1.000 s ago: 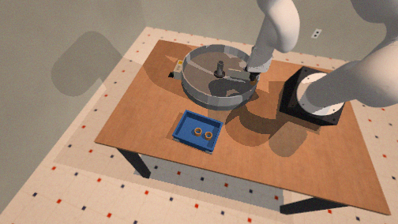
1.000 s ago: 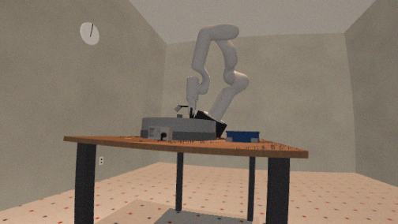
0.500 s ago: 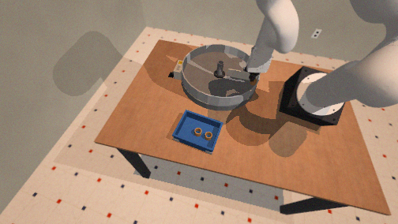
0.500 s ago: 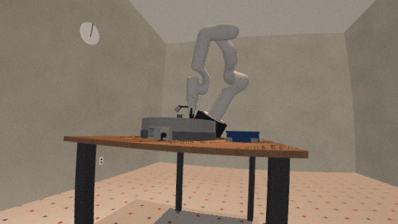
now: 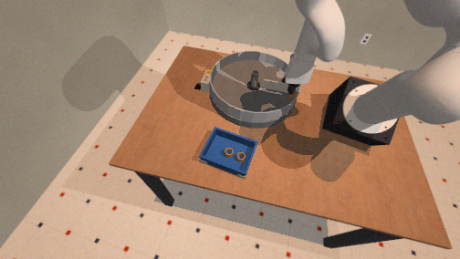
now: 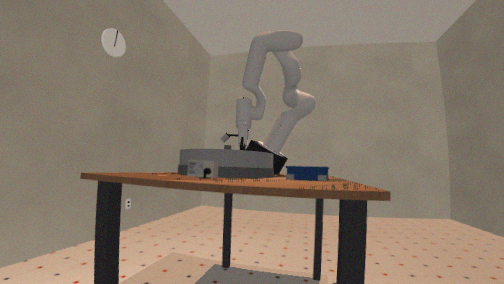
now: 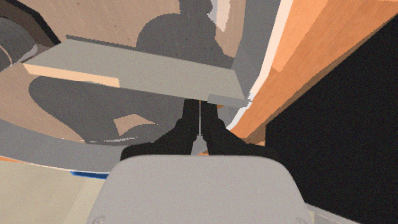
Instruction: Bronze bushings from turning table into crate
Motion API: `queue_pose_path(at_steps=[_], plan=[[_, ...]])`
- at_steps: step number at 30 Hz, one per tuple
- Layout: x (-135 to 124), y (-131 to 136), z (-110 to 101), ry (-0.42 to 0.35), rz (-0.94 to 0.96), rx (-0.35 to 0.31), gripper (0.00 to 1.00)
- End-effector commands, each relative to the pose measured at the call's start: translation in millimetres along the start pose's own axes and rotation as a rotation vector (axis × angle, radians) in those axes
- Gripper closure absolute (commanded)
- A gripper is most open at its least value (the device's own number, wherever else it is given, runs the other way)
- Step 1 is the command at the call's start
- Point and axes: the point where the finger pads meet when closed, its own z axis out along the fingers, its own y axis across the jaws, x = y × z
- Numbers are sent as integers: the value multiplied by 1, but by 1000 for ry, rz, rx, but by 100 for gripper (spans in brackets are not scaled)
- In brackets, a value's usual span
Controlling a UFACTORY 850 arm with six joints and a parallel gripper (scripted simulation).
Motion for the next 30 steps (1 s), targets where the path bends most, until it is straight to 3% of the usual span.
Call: queue_pose_path(at_steps=[1,30], plan=[[0,-4,0,0,0,1,100],[0,-34,0,0,0,1,100]])
